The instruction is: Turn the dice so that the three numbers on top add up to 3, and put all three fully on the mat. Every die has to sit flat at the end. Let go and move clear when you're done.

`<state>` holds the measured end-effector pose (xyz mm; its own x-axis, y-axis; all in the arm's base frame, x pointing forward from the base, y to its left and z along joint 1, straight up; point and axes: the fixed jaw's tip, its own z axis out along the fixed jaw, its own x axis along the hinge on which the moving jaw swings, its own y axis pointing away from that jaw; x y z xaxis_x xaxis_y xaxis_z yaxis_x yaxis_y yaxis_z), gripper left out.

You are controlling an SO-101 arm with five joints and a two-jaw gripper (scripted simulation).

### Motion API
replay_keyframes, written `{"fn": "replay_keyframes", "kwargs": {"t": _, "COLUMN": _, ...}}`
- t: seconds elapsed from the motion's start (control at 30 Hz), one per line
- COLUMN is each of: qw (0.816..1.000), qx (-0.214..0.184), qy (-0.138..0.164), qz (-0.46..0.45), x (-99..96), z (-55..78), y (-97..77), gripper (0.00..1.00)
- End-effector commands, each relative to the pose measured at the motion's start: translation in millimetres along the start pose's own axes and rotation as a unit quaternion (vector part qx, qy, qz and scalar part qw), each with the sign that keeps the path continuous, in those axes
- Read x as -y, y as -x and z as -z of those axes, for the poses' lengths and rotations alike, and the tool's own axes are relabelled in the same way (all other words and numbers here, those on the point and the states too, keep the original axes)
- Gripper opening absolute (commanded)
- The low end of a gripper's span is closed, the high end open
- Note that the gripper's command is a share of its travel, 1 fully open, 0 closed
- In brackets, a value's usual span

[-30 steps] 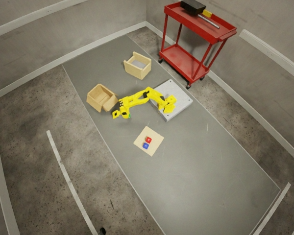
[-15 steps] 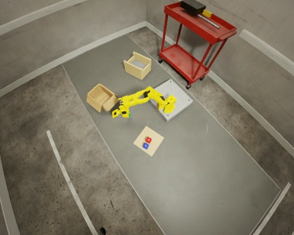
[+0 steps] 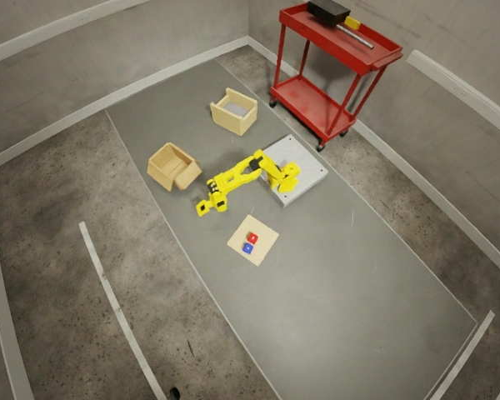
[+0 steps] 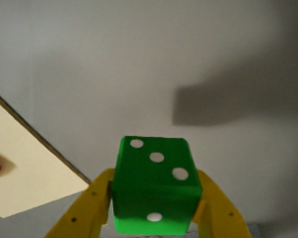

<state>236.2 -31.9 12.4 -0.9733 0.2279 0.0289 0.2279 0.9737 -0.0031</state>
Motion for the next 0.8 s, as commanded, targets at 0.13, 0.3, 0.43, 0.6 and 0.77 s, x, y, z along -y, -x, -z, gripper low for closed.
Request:
{"fn": "replay_keyframes", "kwargs": {"t": 0.13, "qw": 0.991, "qx": 0.01, "qy": -0.001, "qz": 0.131, "x": -58.8, "z": 1.8, "y": -30.2, "gripper": 0.0}}
{"fn": "replay_keyframes", "kwargs": {"t": 0.3, "qw": 0.976, "qx": 0.009, "qy": -0.003, "qz": 0.219, "x": -88.3, "z": -0.5, "y": -59.9, "gripper": 0.0}}
{"fn": "replay_keyframes", "kwargs": {"t": 0.43, "qw": 0.968, "qx": 0.009, "qy": -0.004, "qz": 0.25, "x": -96.7, "z": -1.6, "y": -71.4, "gripper": 0.0}}
{"fn": "replay_keyframes", "kwargs": {"t": 0.6, "qw": 0.951, "qx": 0.009, "qy": -0.005, "qz": 0.308, "x": -109.7, "z": -4.0, "y": -94.5, "gripper": 0.0}}
{"fn": "replay_keyframes", "kwargs": {"t": 0.77, "qw": 0.942, "qx": 0.009, "qy": -0.006, "qz": 0.336, "x": -114.5, "z": -5.4, "y": -106.1, "gripper": 0.0}}
